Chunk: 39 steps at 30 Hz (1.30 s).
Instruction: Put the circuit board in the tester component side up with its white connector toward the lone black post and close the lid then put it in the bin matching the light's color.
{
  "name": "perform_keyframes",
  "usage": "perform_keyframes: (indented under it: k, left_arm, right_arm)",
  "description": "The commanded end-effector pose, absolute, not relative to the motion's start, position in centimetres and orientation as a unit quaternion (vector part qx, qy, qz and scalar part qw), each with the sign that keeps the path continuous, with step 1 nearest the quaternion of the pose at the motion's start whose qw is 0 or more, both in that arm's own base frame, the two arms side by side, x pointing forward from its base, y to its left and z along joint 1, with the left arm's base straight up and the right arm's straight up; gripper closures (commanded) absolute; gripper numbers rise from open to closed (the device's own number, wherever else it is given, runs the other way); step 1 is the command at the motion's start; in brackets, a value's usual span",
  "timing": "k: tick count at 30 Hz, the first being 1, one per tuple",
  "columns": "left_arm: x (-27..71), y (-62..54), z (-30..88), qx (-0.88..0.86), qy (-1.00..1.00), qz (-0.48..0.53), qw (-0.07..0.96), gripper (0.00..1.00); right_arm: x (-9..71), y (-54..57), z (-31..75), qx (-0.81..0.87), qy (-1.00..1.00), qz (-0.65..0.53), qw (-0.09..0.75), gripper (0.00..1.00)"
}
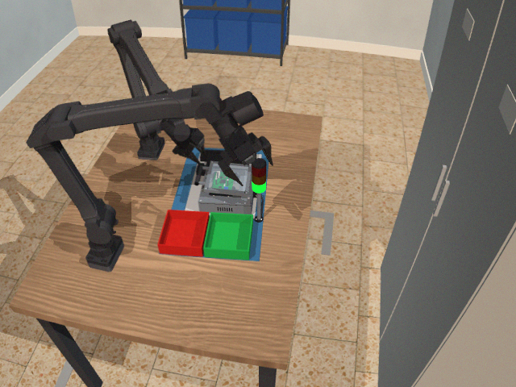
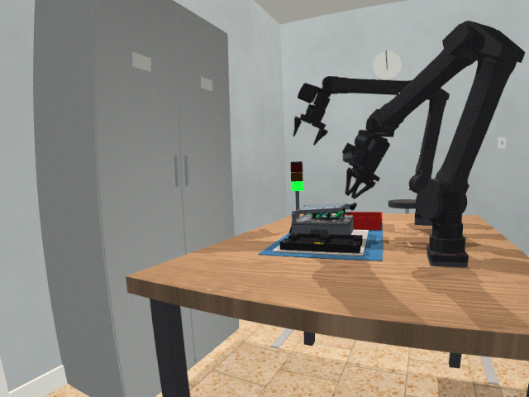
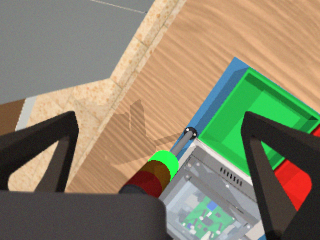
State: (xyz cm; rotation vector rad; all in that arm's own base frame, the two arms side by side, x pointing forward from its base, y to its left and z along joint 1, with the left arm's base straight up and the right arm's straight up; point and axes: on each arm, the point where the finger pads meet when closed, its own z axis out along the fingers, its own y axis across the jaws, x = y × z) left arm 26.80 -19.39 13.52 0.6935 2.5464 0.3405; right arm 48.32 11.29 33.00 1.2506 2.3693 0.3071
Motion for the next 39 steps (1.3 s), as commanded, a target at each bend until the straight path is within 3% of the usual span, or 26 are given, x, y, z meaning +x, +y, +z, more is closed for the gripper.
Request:
perform_keyframes:
  k: [1, 3, 13, 27, 33, 39]
  left_arm:
    - [27.2, -20.9, 14.5, 0.328, 0.896, 0.129, 0.272, 0.62]
    - [27.2, -20.9, 14.5, 0.328, 0.896, 0.129, 0.272, 0.62]
    - [26.6, -22.8, 14.1, 0.457, 0.806, 0.206, 0.315, 0.62]
    - [24.6, -25.9, 13.1, 0.59, 0.668, 0.3, 0.34, 0.62]
    - [23.6, -23.4, 10.1, 0.621, 0.635, 0.34, 0.308, 0.62]
    - [23.9, -24.4, 11.5, 0.608, 0.638, 0.337, 0.33, 0.62]
  right_arm:
    - [48.8, 10.7, 34.6, 0.357, 0.883, 0.105, 0.287, 0.0]
    - [48.8, 10.7, 34.6, 0.357, 0.883, 0.105, 0.287, 0.0]
    - [49.9, 5.8, 40.5, 0.215, 0.849, 0.045, 0.481, 0.0]
    - [50.8, 1.0, 47.0, 0.051, 0.753, -0.017, 0.656, 0.0]
    - [51.7, -0.4, 49.7, 0.005, 0.708, -0.019, 0.706, 0.0]
    - [52.5, -0.2, 48.4, -0.002, 0.71, -0.004, 0.704, 0.0]
